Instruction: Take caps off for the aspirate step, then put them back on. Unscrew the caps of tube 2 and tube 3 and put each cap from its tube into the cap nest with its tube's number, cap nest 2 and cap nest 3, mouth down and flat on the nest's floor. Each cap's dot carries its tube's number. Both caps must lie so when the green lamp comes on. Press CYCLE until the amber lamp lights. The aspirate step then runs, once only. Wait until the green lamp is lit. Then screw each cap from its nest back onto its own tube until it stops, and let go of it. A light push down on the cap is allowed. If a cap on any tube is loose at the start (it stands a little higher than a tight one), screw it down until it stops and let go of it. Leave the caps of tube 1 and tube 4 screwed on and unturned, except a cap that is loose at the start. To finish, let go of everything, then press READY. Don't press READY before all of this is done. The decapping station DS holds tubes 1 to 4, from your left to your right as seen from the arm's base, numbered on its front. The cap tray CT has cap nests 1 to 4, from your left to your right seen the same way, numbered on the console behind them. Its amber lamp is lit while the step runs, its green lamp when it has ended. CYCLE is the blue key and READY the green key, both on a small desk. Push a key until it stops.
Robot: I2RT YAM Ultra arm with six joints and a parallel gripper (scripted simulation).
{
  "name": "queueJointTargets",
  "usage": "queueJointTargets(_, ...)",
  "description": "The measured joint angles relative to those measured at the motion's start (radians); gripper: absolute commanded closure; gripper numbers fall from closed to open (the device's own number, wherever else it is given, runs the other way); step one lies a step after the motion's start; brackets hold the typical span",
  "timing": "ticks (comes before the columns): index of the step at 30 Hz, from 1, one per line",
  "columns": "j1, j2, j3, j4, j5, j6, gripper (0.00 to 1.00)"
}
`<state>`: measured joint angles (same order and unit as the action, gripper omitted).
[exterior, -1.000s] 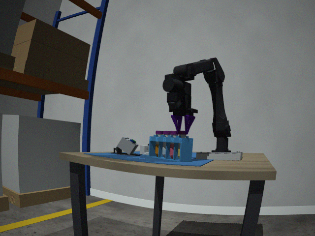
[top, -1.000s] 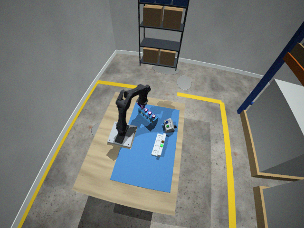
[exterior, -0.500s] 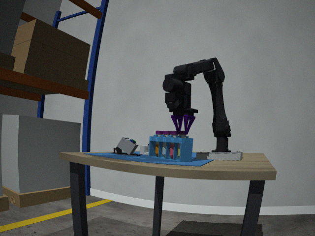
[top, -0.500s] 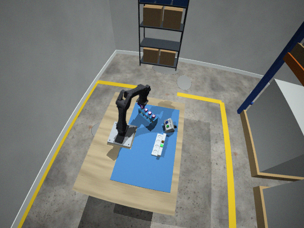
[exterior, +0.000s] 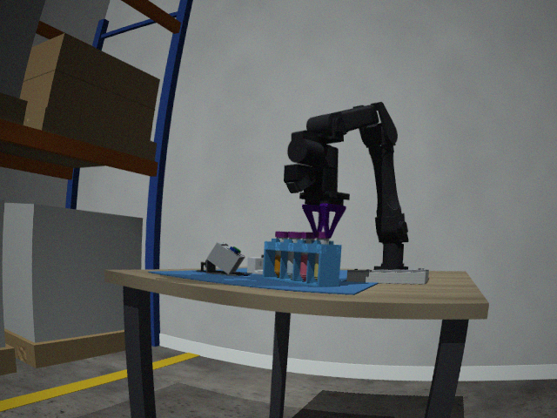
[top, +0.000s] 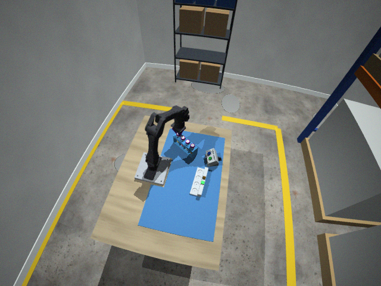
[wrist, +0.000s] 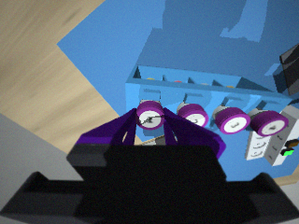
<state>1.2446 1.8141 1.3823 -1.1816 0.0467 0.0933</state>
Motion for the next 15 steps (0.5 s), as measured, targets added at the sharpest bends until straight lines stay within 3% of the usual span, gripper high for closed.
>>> queueJointTargets(6, 0.0, 0.0, 0.0, 0.0, 0.0, 0.101, 1.0)
queueJointTargets(7, 0.0, 0.0, 0.0, 0.0, 0.0, 0.11, 0.51)
queueJointTargets(15, 0.0, 0.0, 0.0, 0.001, 0.0, 0.141, 0.51)
